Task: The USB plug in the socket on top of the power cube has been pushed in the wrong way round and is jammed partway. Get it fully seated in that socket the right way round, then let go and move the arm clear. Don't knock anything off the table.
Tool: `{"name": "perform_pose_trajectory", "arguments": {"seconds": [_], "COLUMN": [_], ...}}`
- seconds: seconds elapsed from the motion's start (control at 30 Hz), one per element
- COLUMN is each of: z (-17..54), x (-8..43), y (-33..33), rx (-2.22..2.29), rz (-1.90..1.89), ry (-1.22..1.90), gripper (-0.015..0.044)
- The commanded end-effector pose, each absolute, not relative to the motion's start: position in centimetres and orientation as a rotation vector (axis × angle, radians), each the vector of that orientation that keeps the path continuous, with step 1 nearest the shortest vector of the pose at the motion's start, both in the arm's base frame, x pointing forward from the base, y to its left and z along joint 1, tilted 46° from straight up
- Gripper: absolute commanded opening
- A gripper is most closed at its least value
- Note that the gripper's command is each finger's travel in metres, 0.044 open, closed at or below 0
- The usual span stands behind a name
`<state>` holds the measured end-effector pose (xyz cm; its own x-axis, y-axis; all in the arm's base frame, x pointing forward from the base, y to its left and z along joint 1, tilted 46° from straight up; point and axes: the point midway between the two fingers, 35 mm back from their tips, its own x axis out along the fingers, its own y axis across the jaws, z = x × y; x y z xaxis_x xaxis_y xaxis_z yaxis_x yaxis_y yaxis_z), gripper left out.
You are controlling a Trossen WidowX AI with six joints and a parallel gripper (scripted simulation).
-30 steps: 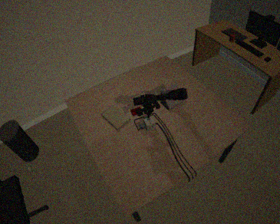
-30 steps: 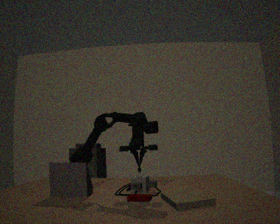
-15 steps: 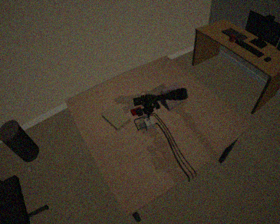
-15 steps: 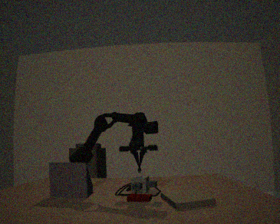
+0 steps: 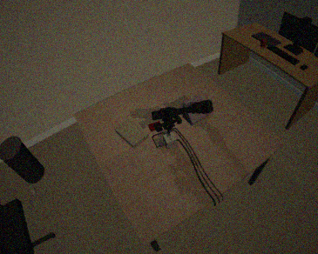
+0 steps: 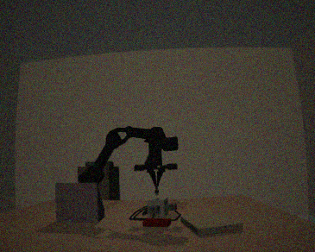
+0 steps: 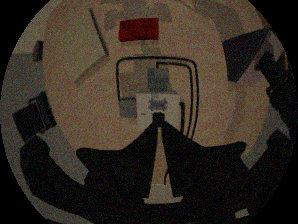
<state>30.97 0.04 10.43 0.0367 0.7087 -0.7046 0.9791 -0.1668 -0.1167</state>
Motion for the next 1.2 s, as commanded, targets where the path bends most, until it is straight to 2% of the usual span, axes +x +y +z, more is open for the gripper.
{"name": "perform_pose_trajectory", "arguments": {"seconds": [0.0,1.17], "z": [10.32,9.95], "x": [30.95,30.90], "y": [0.03,0.25], "rx": [1.918,1.914], "rz": [-0.923,-0.956], "ry": [1.700,1.688], "gripper": [0.0000,0.0000]}}
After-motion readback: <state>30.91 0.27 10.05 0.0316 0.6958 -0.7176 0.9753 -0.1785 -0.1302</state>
